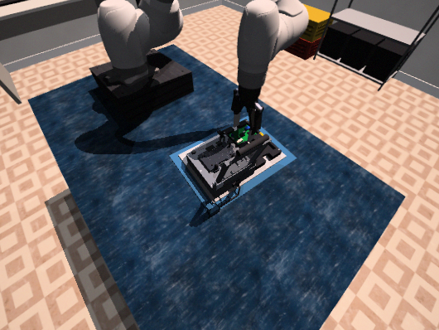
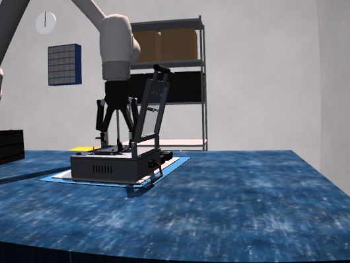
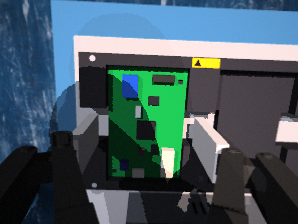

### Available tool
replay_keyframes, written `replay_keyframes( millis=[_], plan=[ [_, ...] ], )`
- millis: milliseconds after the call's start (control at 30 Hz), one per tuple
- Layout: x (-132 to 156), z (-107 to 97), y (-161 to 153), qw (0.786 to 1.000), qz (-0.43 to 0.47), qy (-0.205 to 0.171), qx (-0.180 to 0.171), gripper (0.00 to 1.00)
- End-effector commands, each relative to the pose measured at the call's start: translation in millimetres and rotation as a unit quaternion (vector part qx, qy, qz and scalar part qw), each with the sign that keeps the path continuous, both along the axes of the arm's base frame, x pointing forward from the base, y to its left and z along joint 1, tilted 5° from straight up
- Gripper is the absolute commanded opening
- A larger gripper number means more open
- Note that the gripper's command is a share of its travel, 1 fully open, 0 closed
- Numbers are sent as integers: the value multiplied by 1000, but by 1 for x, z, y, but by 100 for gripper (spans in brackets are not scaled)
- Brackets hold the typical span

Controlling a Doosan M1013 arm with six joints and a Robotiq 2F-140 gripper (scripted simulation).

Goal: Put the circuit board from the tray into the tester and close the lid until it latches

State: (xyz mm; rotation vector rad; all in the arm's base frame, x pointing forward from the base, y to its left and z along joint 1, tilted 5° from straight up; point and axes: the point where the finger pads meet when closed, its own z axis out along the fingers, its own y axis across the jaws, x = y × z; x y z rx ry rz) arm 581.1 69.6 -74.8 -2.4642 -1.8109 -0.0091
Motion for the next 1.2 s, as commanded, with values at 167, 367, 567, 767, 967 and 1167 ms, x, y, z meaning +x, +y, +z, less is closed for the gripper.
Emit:
replay_keyframes(
  millis=[167,367,567,767,967,1167],
  plan=[
    [0,0,0,1000,0,0,0,58],
    [0,0,0,1000,0,0,0,58],
    [0,-1,0,1000,0,0,0,58],
    [0,-4,0,1000,0,0,0,58],
    [0,-6,0,1000,0,0,0,58],
    [0,-10,1,1000,0,0,0,58]
  ],
)
